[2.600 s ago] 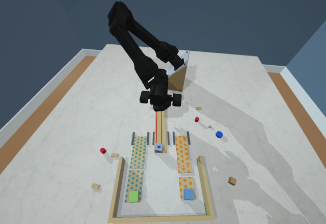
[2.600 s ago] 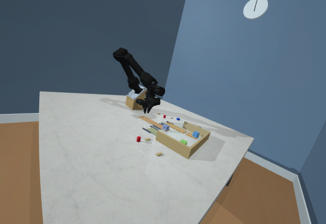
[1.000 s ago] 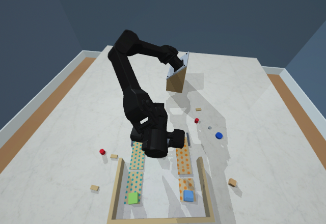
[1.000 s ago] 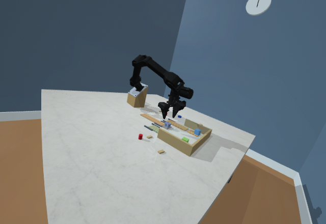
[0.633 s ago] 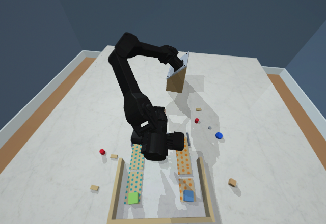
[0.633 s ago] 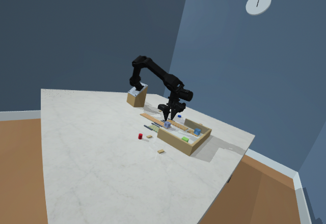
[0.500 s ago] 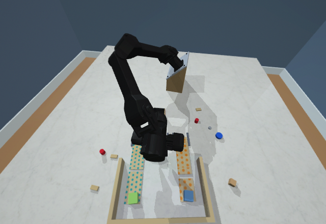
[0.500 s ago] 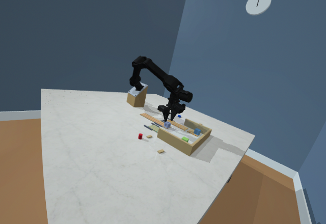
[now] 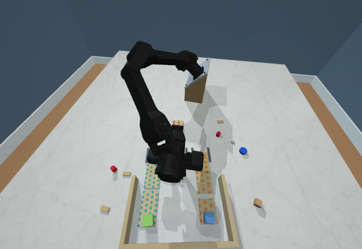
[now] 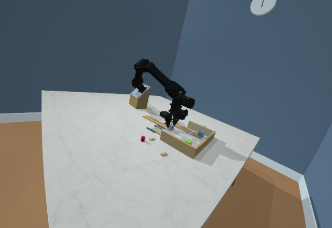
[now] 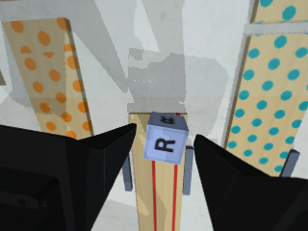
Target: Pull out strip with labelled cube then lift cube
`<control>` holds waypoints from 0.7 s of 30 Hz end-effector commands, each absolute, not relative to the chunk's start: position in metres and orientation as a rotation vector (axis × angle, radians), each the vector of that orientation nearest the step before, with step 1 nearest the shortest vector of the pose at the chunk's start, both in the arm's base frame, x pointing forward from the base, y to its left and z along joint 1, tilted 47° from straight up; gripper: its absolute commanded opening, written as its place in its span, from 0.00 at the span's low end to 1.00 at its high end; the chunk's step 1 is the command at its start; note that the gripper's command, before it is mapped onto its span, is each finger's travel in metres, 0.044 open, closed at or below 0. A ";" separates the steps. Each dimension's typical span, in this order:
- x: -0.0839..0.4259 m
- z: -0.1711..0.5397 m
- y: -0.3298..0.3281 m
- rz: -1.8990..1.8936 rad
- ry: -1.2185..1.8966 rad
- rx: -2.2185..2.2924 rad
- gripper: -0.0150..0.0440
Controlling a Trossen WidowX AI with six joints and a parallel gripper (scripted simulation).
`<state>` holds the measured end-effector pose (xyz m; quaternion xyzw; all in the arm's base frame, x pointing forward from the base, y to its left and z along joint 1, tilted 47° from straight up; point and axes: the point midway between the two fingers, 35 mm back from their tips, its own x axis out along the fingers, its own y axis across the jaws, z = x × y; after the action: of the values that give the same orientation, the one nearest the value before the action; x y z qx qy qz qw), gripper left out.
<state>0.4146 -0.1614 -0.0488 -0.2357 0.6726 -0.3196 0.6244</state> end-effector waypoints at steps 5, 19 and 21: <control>0.412 -0.056 -0.168 -0.734 1.550 -0.546 0.68; 0.411 -0.053 -0.165 -0.734 1.546 -0.540 0.25; 0.406 -0.050 -0.160 -0.733 1.547 -0.540 0.25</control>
<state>0.4111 -0.1653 -0.0525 -0.2349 0.6731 -0.3202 0.6239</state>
